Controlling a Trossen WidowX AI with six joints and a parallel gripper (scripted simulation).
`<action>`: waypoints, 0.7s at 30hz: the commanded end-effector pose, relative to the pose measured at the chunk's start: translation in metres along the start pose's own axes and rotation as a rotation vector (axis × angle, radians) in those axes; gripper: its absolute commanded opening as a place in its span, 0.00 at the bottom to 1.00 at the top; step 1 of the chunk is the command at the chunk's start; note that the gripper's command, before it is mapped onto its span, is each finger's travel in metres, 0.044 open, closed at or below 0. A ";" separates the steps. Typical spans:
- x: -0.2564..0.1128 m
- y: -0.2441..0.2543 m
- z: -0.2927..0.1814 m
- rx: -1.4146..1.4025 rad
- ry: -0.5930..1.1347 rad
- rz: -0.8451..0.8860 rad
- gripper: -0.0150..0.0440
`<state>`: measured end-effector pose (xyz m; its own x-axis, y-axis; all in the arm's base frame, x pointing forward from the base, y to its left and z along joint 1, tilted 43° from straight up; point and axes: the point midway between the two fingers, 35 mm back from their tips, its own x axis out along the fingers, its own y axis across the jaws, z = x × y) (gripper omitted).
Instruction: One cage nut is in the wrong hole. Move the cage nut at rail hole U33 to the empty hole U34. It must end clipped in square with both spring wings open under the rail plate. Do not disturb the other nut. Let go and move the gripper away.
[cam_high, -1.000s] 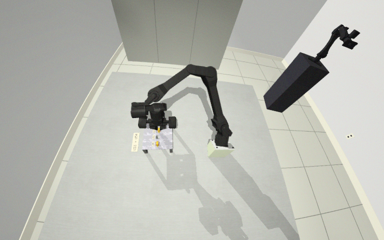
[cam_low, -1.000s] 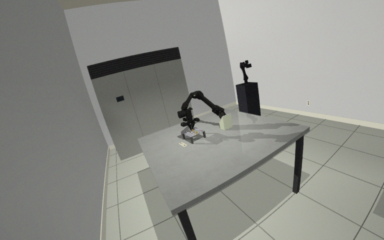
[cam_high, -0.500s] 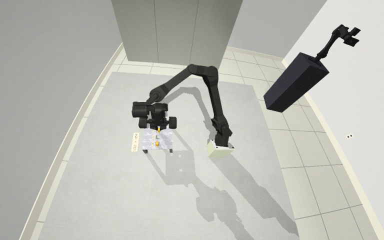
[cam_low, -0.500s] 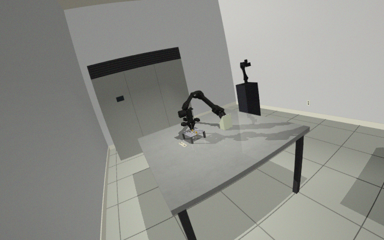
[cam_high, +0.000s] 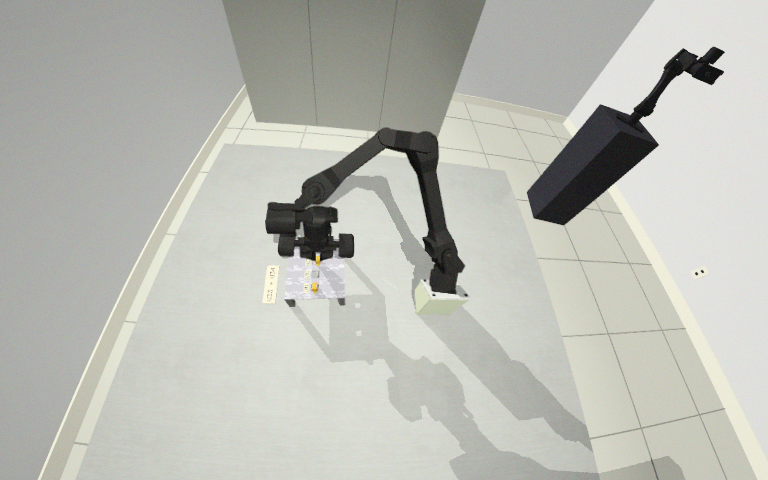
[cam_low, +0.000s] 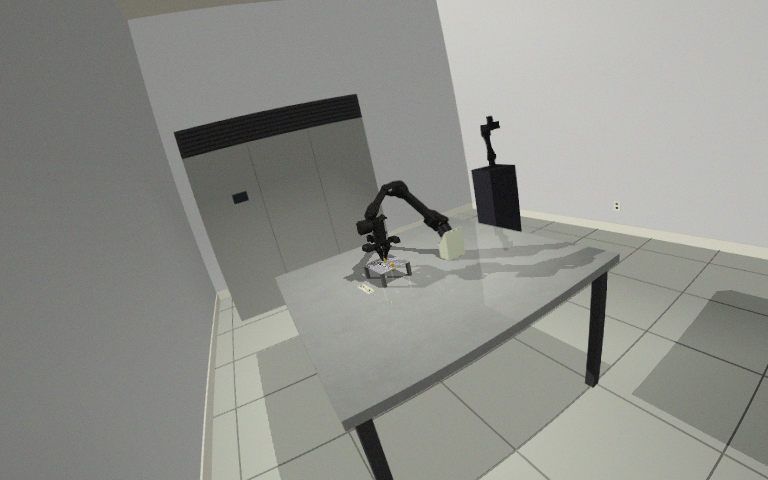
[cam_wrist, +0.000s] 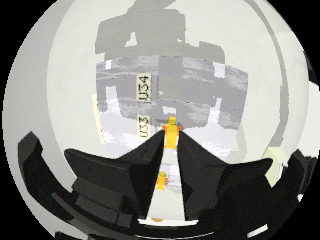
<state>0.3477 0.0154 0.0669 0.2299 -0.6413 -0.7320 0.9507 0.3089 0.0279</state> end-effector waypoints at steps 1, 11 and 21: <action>0.000 -0.001 0.000 -0.004 -0.003 0.004 0.31; 0.000 -0.001 0.000 -0.004 -0.003 0.015 0.31; 0.000 -0.002 0.001 -0.004 -0.003 0.025 0.31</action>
<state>0.3468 0.0148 0.0670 0.2511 -0.6341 -0.7313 0.9452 0.3236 0.0440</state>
